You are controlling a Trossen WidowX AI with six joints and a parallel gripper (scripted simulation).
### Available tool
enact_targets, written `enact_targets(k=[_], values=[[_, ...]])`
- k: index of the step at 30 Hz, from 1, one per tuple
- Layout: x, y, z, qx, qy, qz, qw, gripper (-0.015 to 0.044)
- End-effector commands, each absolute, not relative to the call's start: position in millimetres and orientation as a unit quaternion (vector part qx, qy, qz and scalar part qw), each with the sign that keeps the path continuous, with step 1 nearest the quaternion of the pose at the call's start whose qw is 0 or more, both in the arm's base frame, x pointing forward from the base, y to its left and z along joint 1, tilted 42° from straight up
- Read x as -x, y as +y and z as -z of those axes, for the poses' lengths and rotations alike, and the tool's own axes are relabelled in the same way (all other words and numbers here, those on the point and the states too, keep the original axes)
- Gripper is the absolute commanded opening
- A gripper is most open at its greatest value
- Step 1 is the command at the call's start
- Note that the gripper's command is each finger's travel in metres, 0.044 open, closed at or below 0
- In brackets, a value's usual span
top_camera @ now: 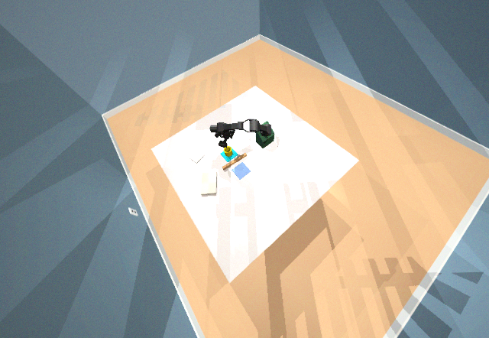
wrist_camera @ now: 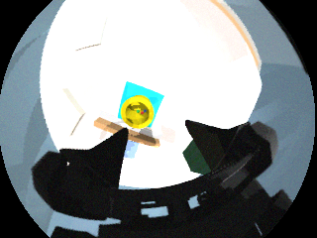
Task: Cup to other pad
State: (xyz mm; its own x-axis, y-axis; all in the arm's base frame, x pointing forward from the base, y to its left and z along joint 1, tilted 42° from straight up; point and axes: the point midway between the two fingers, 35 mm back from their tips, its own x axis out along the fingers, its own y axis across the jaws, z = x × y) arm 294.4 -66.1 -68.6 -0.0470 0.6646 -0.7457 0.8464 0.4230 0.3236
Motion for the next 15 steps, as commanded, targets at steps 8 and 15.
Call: enact_targets(k=[8, 15], values=[[-295.7, -84.1, 50.5, -0.528, 0.711, 0.103, 0.453, 0.0440], [-295.7, -84.1, 50.5, -0.528, 0.711, 0.103, 0.453, 0.0440]])
